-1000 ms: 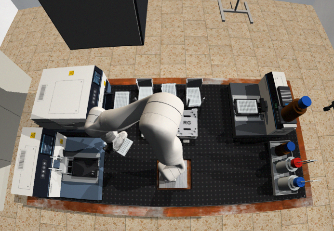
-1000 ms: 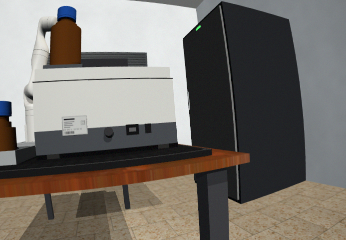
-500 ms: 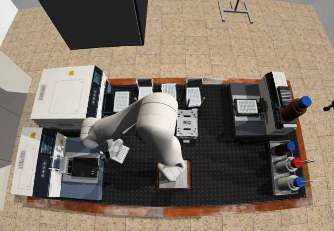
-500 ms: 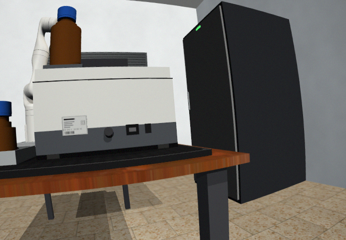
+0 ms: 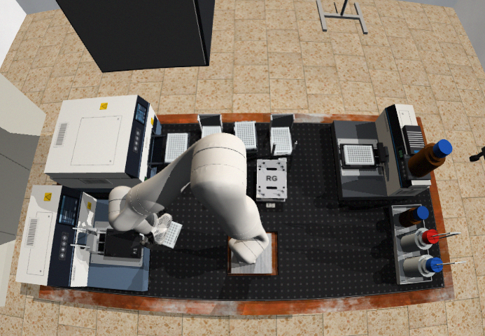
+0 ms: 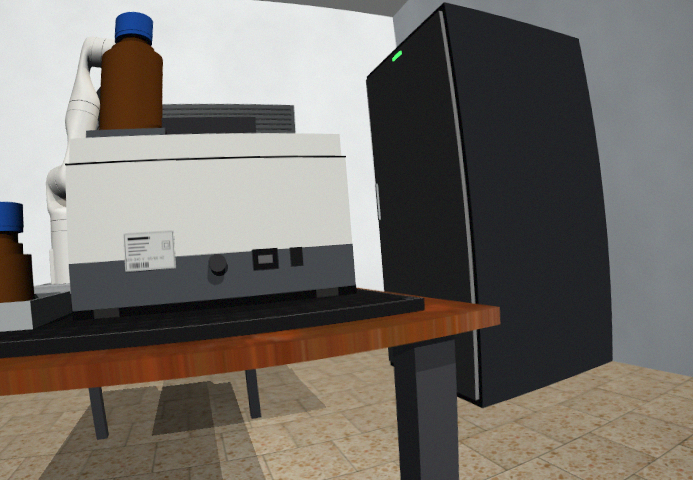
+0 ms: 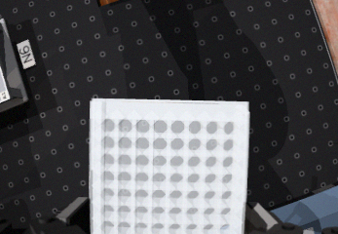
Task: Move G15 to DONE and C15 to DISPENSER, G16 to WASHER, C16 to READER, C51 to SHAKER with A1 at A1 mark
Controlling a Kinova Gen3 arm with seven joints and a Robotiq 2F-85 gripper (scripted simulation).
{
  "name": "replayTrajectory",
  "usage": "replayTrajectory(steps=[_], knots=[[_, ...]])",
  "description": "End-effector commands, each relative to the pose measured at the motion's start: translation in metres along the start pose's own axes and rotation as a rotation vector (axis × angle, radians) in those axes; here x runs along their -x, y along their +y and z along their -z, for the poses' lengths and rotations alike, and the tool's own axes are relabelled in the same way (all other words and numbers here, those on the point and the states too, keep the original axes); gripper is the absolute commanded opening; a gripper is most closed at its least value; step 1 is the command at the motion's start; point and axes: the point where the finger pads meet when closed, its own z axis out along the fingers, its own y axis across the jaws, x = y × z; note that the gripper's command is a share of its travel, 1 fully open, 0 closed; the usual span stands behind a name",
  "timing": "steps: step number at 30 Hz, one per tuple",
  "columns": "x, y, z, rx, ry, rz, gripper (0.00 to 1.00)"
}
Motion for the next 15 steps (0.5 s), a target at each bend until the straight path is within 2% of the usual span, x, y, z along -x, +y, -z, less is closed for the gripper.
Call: replayTrajectory(steps=[1, 8, 15], knots=[[0.002, 0.012, 0.000, -0.001, -0.001, 0.026, 0.94], [0.005, 0.035, 0.000, -0.001, -0.001, 0.026, 0.94], [0.017, 0.041, 0.000, -0.001, -0.001, 0.073, 0.94]])
